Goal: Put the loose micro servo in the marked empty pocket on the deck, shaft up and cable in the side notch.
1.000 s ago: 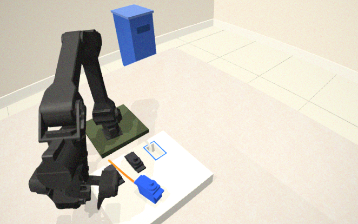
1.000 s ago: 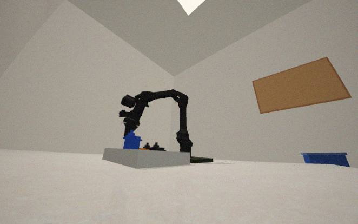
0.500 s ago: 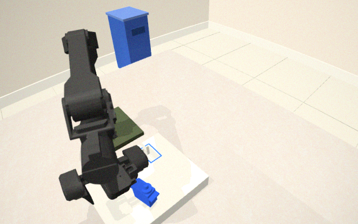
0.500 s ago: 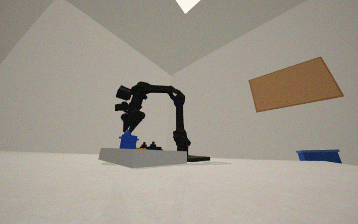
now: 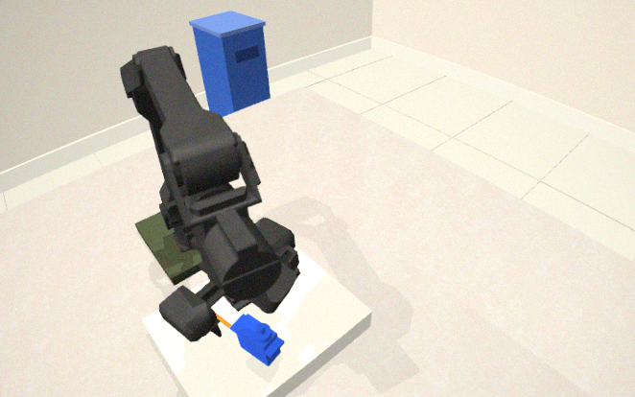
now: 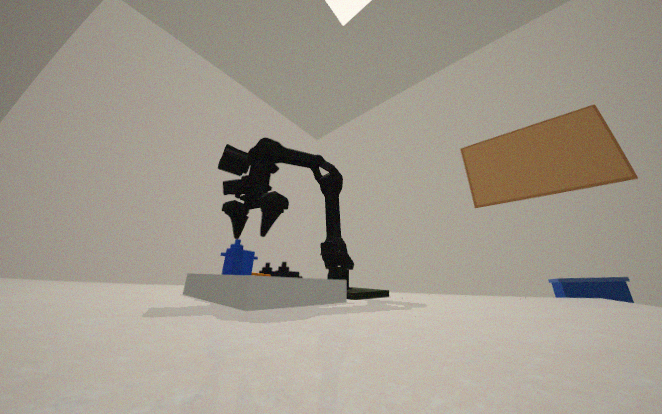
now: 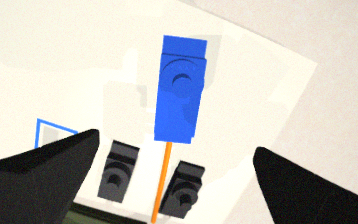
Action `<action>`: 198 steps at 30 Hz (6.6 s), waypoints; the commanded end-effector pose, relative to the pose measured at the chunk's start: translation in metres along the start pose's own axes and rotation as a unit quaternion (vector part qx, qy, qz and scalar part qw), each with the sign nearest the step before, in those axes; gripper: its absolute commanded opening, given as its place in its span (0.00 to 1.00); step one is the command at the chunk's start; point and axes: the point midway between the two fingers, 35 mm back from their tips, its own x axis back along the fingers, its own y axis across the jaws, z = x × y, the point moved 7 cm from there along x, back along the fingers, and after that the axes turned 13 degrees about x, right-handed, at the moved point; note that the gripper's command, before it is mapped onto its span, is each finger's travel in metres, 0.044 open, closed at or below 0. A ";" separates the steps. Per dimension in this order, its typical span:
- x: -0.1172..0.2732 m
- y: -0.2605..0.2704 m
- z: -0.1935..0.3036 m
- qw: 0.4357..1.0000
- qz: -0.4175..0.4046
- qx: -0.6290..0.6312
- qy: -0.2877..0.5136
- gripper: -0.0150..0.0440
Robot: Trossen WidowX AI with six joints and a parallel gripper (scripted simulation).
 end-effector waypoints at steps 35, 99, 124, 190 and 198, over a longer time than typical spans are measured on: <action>-0.043 0.001 -0.002 1.000 -0.002 0.006 -0.002 0.56; -0.013 0.093 -0.033 1.000 -0.007 0.006 -0.004 0.25; -0.012 0.108 -0.021 0.996 -0.008 -0.094 -0.003 0.25; -0.047 0.147 0.061 0.994 -0.010 -0.111 0.001 0.25; -0.053 0.148 0.061 0.994 -0.010 -0.111 0.001 0.25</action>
